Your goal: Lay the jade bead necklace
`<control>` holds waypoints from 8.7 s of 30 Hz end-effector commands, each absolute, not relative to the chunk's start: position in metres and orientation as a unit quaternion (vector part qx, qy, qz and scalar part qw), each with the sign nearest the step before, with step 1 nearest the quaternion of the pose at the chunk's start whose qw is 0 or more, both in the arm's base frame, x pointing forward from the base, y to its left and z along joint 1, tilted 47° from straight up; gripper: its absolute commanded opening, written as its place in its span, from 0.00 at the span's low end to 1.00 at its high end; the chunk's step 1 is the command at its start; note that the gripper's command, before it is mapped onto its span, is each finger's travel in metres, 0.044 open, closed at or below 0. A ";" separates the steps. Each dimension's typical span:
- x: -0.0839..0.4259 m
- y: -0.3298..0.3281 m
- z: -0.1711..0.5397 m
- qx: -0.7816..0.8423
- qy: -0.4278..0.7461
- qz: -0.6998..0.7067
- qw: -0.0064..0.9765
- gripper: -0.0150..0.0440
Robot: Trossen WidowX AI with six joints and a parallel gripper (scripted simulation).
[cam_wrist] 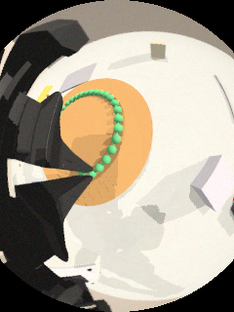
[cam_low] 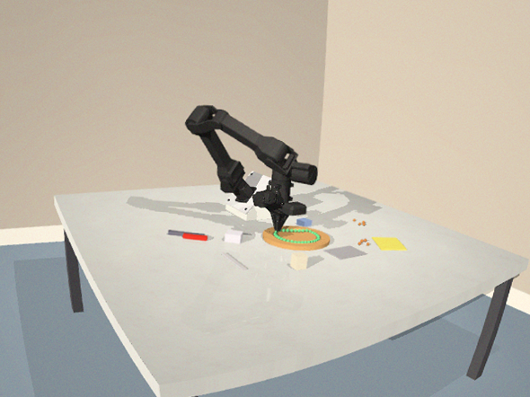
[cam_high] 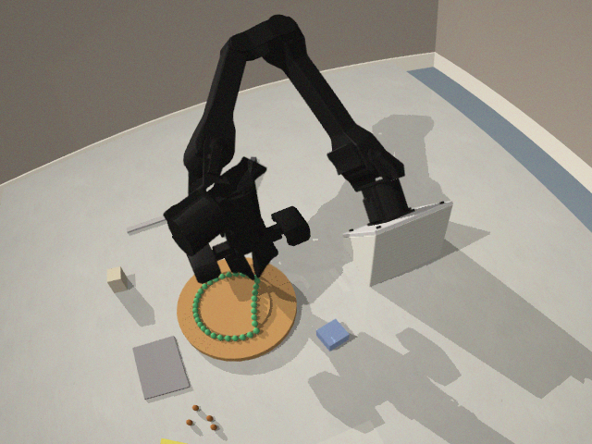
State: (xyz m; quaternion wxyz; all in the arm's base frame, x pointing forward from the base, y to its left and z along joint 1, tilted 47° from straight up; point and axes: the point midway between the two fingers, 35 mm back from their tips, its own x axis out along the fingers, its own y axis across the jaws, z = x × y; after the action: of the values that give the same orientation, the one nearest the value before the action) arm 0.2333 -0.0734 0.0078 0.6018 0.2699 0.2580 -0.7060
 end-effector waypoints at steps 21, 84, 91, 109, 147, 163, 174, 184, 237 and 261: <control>0.231 -0.076 0.008 0.269 0.256 -0.705 0.604 0.25; 0.238 -0.044 0.024 -0.433 0.748 -0.065 0.500 0.46; 0.238 -0.040 0.026 -0.522 0.746 0.082 0.405 0.46; 0.239 -0.039 0.026 -0.549 0.738 0.134 0.368 0.46; 0.233 -0.068 -0.001 -0.549 0.739 0.133 0.368 0.46; 0.234 -0.066 0.000 -0.547 0.738 0.132 0.372 0.25; 0.234 -0.066 0.000 -0.547 0.738 0.132 0.372 0.25; 0.234 -0.066 0.000 -0.547 0.738 0.132 0.372 0.25; 0.227 -0.061 0.005 -0.549 0.739 0.133 0.368 1.00; 0.275 -0.010 -0.020 -0.493 0.748 0.034 0.442 0.51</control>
State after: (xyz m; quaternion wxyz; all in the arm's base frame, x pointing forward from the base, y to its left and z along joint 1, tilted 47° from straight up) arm 0.2631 -0.0283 -0.0085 0.4231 -0.5122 0.7448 0.0622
